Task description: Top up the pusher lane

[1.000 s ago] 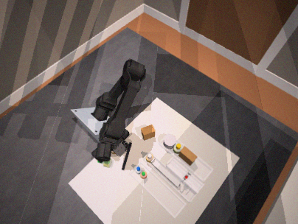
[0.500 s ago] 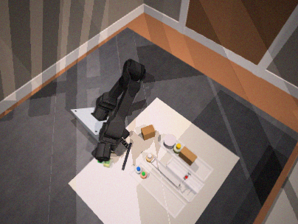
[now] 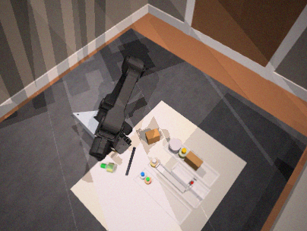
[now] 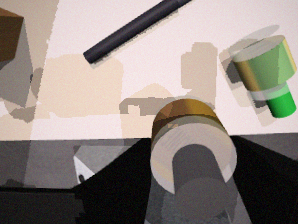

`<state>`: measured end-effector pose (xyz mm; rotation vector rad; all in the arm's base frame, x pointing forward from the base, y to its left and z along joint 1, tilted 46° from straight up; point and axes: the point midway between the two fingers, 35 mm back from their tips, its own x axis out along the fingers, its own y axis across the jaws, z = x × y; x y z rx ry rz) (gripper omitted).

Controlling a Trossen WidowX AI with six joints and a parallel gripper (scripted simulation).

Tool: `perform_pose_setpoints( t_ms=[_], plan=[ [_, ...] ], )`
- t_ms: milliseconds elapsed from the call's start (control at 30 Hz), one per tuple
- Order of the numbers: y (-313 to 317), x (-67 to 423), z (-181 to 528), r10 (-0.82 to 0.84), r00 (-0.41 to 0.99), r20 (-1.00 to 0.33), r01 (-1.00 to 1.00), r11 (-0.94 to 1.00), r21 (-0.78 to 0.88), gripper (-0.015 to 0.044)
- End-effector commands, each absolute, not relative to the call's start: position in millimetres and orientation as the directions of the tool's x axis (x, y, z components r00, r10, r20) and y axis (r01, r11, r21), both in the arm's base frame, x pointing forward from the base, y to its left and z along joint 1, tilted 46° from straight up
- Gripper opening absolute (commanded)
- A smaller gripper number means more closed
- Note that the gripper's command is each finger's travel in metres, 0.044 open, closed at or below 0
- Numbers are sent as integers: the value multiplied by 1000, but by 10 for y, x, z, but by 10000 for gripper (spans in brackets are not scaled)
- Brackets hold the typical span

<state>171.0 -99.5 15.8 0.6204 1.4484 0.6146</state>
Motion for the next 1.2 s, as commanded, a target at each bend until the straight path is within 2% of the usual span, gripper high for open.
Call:
perform_pose_setpoints(
  t_ms=[0, 133, 500, 1167],
  plan=[
    [-1104, 1676, 320, 709, 31, -704, -16, 705, 709, 0],
    [-1094, 1704, 321, 708, 30, -706, -15, 707, 708, 0],
    [-870, 2164, 365, 689, 23, -724, -1, 725, 689, 0],
    [-193, 2893, 550, 714, 36, -699, 11, 700, 714, 0]
  ],
)
